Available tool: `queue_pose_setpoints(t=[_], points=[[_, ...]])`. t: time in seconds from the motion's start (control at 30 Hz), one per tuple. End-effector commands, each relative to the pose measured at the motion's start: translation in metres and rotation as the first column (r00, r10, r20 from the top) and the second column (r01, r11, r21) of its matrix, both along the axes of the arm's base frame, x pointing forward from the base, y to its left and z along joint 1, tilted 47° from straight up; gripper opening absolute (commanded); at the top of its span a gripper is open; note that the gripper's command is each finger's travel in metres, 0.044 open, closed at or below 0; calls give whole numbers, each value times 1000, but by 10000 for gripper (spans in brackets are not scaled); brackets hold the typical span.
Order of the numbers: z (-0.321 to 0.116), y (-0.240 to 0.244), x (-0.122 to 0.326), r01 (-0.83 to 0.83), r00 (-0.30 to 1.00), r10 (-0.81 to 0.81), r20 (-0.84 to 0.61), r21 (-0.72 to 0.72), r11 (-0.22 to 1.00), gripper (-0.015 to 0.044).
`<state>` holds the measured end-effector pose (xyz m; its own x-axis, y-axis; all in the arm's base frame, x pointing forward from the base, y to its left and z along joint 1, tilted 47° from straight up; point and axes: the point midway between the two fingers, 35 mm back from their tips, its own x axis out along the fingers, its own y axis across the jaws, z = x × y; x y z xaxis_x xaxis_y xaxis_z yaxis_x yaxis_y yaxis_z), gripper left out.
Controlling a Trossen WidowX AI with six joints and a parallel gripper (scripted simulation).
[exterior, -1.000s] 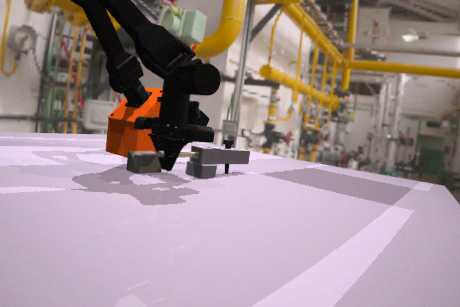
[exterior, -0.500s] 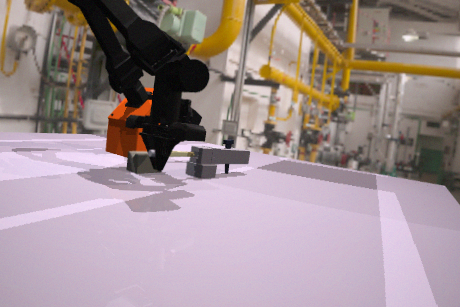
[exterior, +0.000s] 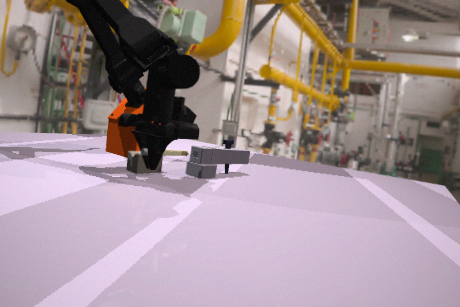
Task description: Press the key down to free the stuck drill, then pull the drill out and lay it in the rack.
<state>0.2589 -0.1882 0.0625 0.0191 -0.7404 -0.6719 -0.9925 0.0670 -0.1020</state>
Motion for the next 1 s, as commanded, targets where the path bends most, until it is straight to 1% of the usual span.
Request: queue_pose_setpoints(t=[0.0,0.97], points=[[2,2,0,-8,1000,8,1,6,1000,0],[10,13,-4,-8,1000,8,1,7,1000,0]])
